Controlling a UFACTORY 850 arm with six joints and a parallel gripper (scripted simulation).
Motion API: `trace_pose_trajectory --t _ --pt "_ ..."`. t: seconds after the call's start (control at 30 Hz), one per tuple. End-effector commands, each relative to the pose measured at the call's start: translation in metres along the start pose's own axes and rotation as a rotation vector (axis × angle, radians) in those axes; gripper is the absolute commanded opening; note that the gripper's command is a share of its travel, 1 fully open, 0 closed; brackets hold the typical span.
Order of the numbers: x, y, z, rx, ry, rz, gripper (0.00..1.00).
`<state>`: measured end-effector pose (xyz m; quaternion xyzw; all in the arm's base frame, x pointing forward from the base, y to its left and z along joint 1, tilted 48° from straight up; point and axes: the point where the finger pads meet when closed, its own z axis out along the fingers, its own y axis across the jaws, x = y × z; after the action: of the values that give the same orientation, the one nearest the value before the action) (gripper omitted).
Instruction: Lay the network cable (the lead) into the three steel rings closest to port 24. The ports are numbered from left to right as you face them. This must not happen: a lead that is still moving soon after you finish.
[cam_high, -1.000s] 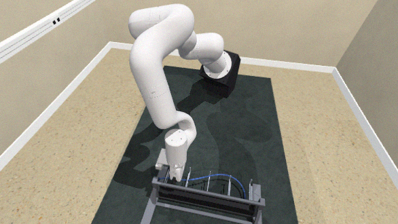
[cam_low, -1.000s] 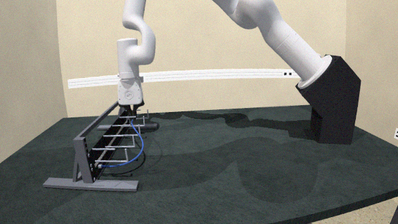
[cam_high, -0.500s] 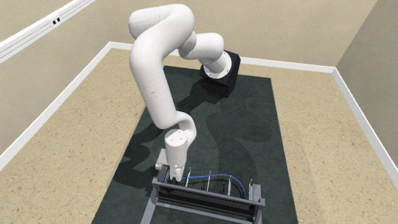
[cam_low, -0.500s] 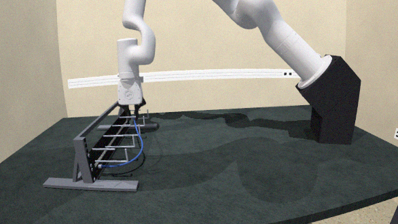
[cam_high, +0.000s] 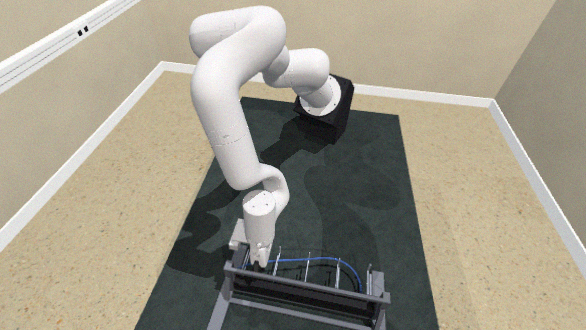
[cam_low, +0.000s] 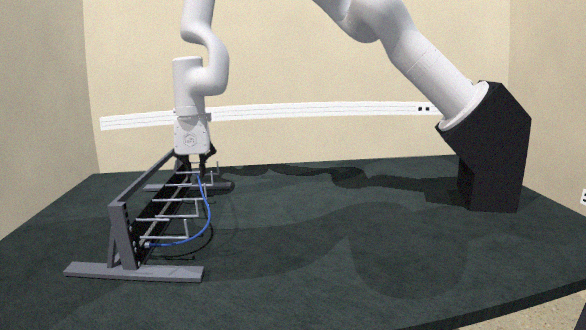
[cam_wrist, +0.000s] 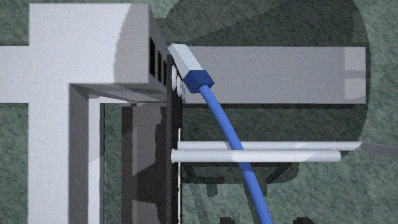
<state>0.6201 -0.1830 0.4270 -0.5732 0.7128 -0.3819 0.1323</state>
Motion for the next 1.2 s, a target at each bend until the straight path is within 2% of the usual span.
trace_pose_trajectory --t 0.0,0.83,1.17 --pt "0.0 -0.002 -0.001 0.003 0.0 0.0 0.35" --pt "0.0 -0.002 -0.004 0.003 0.0 0.0 0.35" --pt "0.0 -0.001 -0.023 0.003 0.0 0.0 0.35"
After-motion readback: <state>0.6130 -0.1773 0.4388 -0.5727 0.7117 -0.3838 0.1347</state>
